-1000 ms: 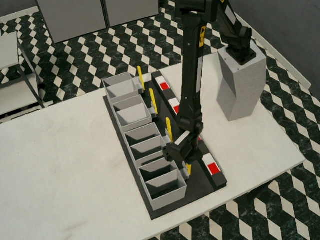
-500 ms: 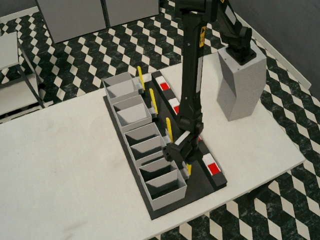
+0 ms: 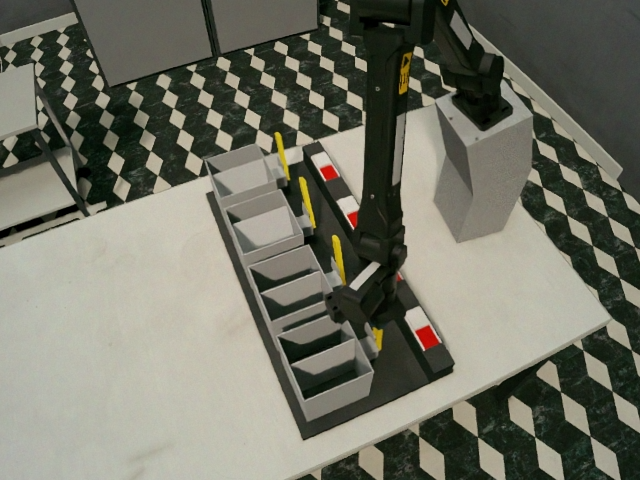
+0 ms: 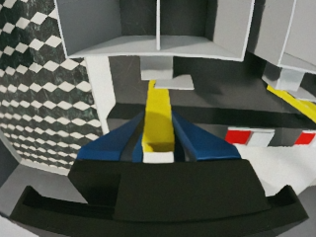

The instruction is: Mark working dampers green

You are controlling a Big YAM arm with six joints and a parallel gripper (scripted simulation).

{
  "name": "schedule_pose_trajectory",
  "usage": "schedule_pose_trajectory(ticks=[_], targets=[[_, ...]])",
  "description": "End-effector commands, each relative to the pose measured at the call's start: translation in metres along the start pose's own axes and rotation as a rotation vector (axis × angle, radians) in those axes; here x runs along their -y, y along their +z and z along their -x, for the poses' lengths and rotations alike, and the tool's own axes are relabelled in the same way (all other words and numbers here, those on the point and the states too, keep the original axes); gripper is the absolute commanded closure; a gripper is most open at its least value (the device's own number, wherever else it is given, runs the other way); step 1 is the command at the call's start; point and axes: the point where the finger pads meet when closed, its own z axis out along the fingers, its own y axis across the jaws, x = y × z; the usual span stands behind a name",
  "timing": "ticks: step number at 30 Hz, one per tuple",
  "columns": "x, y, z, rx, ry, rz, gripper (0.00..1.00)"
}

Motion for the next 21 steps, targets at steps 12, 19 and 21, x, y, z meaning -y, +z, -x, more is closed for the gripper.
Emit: schedule_pose_trajectory(ticks=[12,19,21], targets=[[0.008,0.007,0.0,-0.004,0.001,0.017,0.83],[0.011,0.003,0.003,0.006,0.002,0.062,0.83],[0.012,0.004,0.003,0.006,0.002,0.077,0.83]])
